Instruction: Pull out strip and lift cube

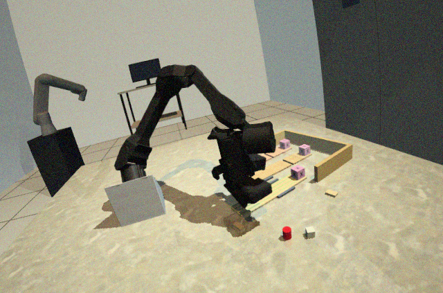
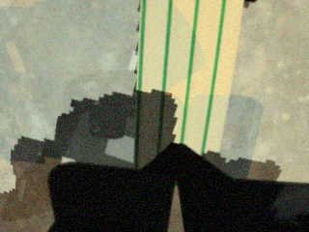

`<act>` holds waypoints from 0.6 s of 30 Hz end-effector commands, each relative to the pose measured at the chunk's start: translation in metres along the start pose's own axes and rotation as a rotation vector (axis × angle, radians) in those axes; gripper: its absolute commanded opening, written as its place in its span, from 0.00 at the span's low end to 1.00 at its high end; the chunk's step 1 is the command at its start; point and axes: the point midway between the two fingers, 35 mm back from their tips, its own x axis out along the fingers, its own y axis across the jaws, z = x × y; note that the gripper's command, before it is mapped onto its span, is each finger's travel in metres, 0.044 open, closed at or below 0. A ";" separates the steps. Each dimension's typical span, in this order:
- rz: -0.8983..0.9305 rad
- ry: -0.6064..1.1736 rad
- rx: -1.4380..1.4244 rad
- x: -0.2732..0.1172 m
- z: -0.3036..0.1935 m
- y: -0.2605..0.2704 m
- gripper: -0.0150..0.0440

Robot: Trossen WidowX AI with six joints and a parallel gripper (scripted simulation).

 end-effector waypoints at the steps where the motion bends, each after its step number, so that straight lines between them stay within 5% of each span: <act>1: 0.010 0.030 0.008 0.006 -0.014 0.004 0.25; 18: 0.010 0.031 0.009 0.005 -0.037 0.005 0.25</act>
